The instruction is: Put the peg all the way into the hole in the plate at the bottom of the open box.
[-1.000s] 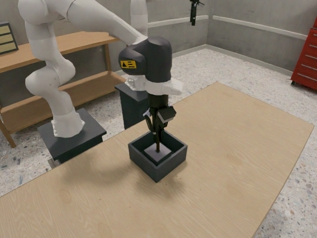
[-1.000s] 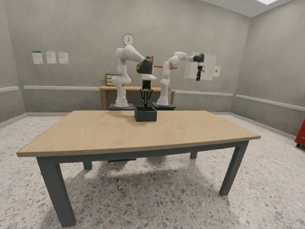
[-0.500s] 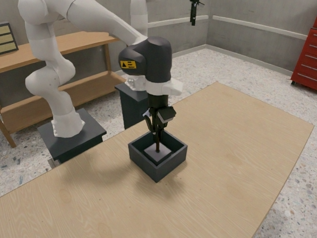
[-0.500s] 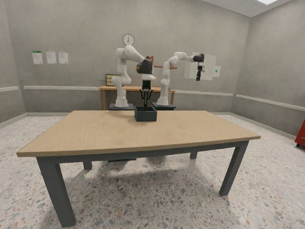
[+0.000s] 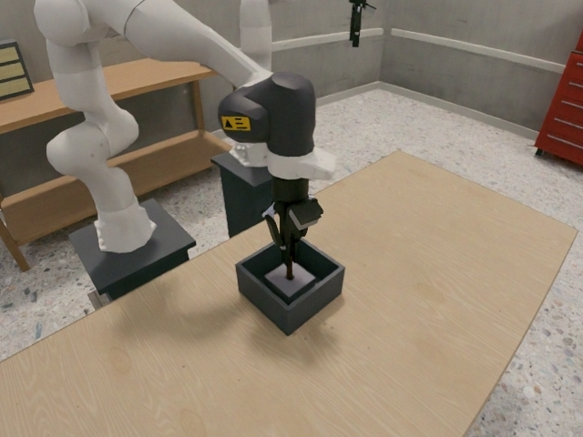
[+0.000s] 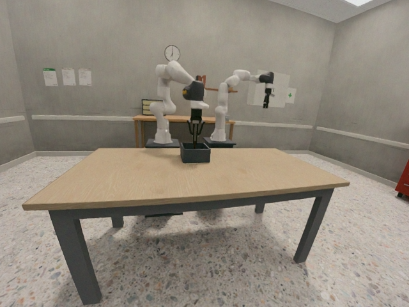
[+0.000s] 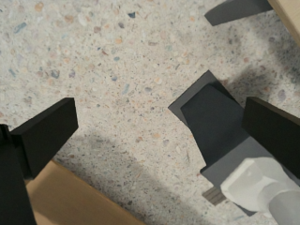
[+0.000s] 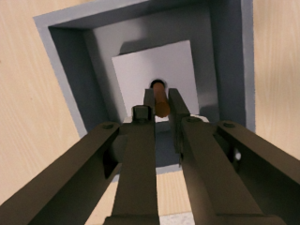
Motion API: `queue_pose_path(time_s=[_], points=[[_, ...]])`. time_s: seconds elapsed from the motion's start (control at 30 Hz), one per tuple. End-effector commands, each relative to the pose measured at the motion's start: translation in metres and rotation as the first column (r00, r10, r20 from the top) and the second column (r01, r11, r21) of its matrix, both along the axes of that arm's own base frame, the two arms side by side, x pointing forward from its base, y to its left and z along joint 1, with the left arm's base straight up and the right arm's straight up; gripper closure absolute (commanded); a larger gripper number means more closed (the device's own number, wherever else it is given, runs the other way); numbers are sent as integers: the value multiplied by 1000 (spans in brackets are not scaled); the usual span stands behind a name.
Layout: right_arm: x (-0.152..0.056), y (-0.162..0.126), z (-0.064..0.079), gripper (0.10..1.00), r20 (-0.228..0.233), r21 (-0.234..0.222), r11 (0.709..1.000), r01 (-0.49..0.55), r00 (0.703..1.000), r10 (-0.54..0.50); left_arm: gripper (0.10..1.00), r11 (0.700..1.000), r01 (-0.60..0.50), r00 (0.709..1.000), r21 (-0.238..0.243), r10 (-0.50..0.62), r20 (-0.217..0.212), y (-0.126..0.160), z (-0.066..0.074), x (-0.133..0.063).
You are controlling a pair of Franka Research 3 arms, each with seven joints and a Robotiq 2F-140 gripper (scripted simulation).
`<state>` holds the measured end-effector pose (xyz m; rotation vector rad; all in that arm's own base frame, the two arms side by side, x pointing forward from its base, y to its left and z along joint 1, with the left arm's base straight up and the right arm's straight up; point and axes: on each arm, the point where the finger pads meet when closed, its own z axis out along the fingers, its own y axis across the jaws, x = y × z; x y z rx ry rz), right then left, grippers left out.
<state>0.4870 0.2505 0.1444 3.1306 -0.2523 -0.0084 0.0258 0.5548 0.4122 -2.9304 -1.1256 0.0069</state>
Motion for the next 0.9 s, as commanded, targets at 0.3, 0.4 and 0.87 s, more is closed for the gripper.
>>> queue_pose_path(time_s=[0.3, 0.4, 0.87], points=[[2, -1, -12, 999, 5, 0, 1000, 0, 1000, 0, 98, 1000, -5, 1000, -1, 5, 5, -1, 1, 0], [2, -1, -12, 999, 5, 0, 1000, 0, 1000, 0, 98, 1000, -5, 1000, -1, 5, 5, -1, 1, 0], [2, -1, -12, 999, 5, 0, 1000, 0, 1000, 0, 98, 1000, -5, 1000, -1, 5, 5, -1, 1, 0]])
